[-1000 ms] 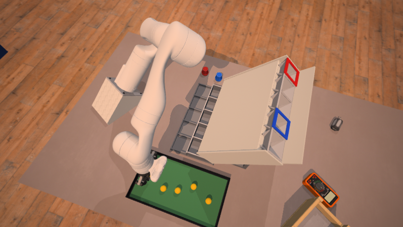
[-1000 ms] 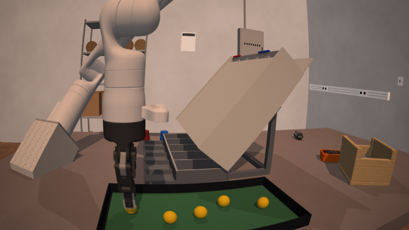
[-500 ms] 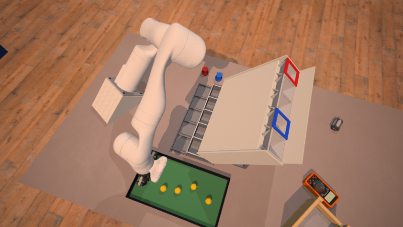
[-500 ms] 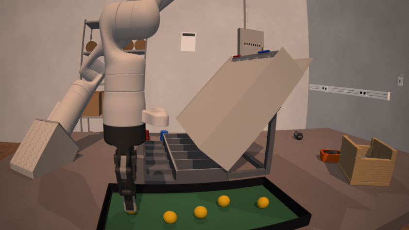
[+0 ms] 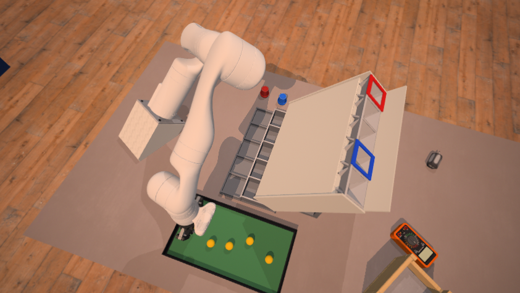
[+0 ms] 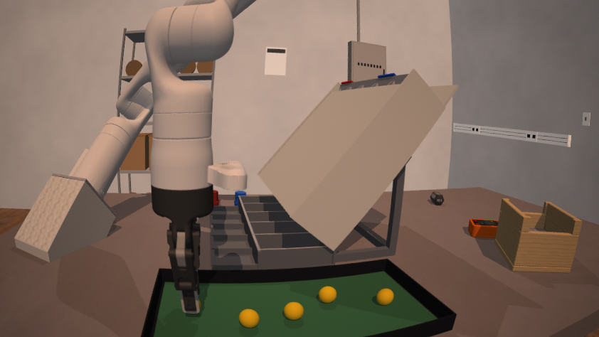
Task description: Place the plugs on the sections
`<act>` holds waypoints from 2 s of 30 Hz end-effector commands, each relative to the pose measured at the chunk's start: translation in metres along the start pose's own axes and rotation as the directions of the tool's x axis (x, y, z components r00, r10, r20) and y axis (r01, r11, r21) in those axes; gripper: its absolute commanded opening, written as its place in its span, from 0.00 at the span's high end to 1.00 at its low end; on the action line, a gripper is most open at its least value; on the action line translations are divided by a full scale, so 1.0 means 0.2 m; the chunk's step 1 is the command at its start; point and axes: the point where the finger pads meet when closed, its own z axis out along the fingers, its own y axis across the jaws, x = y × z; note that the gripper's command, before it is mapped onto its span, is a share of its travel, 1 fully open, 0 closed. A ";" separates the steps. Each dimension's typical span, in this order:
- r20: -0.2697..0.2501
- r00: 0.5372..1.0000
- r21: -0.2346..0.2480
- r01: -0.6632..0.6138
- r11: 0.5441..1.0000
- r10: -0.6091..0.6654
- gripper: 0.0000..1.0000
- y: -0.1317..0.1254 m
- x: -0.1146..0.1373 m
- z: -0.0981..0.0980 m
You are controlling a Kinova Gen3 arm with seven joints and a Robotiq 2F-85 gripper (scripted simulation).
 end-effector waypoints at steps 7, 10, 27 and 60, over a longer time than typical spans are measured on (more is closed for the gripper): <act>-0.001 1.000 -0.002 0.000 1.000 0.000 0.50 0.00 0.00 0.02; -0.001 1.000 -0.002 0.000 1.000 0.000 0.50 0.00 0.00 0.02; -0.001 1.000 -0.002 0.000 1.000 0.000 0.50 0.00 0.00 0.06; -0.002 1.000 -0.004 0.001 1.000 -0.001 1.00 0.01 0.00 0.06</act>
